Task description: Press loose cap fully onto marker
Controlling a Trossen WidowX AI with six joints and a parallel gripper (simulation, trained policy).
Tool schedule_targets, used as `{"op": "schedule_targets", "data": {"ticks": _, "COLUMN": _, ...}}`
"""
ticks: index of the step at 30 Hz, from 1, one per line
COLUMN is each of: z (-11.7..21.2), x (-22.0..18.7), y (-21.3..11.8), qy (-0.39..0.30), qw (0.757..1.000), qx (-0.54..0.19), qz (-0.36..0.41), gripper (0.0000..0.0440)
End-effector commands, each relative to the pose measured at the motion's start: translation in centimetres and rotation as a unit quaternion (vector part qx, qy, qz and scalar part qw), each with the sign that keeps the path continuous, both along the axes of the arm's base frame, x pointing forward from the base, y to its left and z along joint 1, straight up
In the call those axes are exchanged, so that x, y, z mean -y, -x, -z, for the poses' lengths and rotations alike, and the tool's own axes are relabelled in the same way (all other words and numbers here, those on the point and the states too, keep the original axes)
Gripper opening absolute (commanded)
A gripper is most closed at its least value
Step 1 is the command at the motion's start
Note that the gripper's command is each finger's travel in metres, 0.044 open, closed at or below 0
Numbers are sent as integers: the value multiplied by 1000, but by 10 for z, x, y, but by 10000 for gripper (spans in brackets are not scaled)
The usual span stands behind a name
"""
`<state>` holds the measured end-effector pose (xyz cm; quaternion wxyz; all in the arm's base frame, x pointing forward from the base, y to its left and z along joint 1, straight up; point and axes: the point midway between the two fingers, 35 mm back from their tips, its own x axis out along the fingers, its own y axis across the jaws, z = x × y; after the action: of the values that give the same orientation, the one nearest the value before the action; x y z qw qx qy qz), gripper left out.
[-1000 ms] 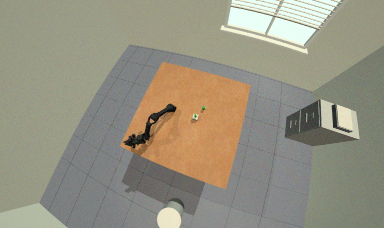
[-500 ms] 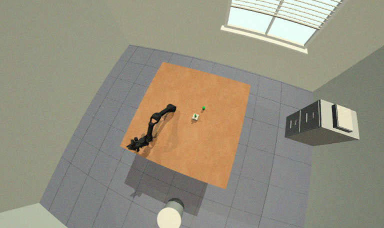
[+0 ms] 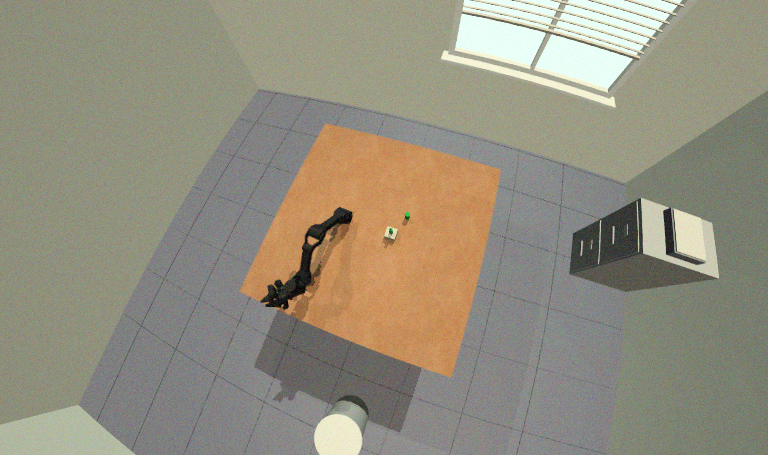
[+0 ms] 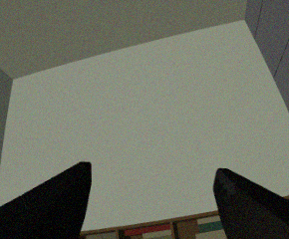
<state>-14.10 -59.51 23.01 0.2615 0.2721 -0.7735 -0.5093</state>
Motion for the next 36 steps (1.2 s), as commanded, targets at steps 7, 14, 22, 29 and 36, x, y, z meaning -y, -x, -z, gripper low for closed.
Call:
{"op": "schedule_targets", "data": {"ticks": 7, "z": 1, "x": 6, "y": -45, "qy": -12, "qw": 999, "qx": 25, "qz": -42, "gripper": 265}}
{"op": "schedule_targets", "data": {"ticks": 14, "z": -2, "x": 8, "y": -76, "qy": -17, "qw": 997, "qx": 42, "qz": -70, "gripper": 275}}
{"op": "schedule_targets", "data": {"ticks": 22, "z": -4, "x": 9, "y": -111, "qy": -20, "qw": 993, "qx": 62, "qz": -101, "gripper": 284}}
{"op": "schedule_targets", "data": {"ticks": 29, "z": -6, "x": 7, "y": -142, "qy": -23, "qw": 988, "qx": 79, "qz": -128, "gripper": 290}}
{"op": "schedule_targets", "data": {"ticks": 36, "z": -8, "x": 5, "y": -172, "qy": -26, "qw": 983, "qx": 98, "qz": -154, "gripper": 293}}
